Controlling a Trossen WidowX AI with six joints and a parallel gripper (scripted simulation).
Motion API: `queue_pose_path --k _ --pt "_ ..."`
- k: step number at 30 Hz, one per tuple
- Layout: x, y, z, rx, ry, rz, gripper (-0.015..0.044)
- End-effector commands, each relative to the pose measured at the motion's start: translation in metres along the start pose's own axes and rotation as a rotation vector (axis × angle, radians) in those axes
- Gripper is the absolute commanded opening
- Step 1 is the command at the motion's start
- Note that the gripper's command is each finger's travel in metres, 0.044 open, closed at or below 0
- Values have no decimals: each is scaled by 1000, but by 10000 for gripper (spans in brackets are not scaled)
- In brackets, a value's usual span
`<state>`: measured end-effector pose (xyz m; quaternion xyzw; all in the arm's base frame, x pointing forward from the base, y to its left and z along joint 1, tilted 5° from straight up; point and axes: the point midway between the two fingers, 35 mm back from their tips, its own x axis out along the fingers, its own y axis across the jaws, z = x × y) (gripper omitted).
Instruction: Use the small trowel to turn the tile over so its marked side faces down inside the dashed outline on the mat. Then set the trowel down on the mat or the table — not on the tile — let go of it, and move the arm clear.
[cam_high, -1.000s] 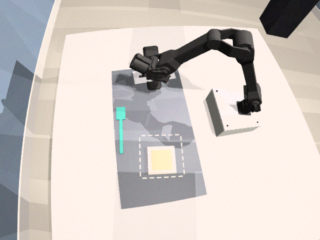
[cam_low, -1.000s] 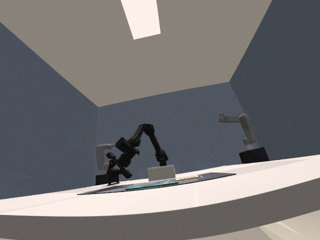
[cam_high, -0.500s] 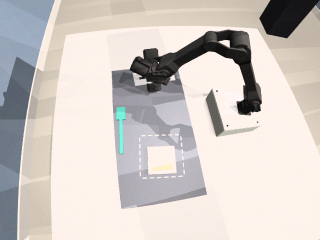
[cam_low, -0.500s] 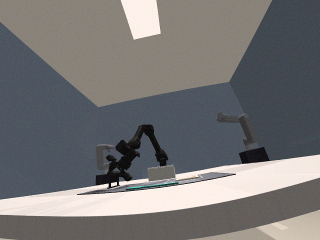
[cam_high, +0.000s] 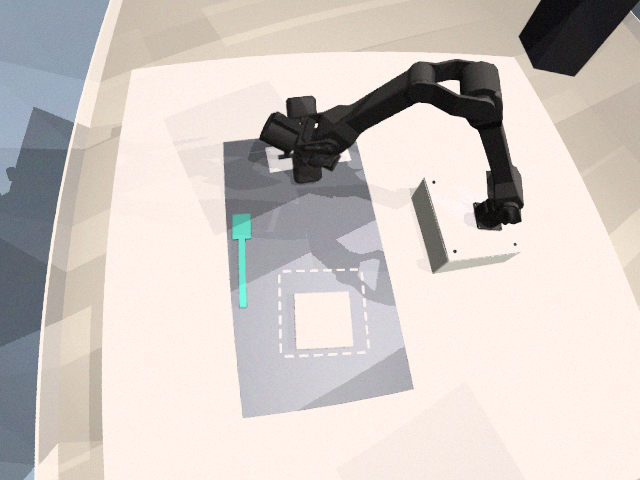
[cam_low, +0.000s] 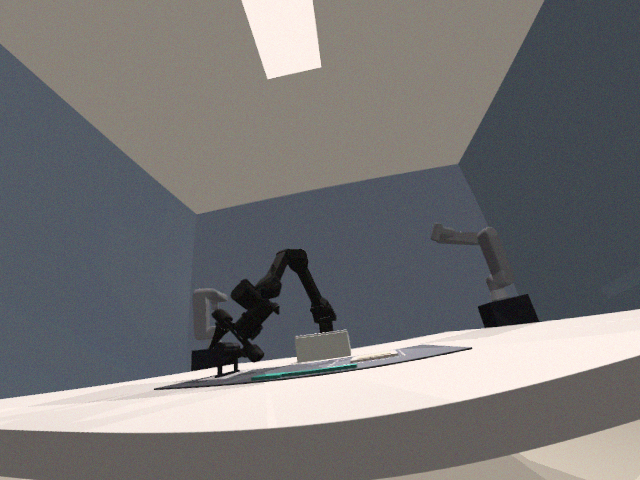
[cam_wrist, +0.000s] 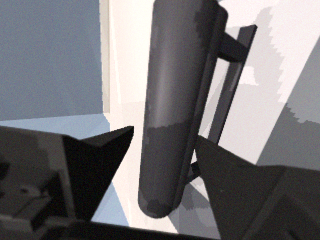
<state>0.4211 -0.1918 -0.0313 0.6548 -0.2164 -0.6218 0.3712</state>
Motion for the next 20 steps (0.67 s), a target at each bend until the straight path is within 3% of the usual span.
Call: queue_pose_path --k 1,7,13,20 --pt "-5 0 0 2 -2 1 300" --pt "-54 -1 -1 0 0 -4 300" --pt "-67 4 2 0 2 -4 300" --pt "-140 50 42 -1 14 -4 300"
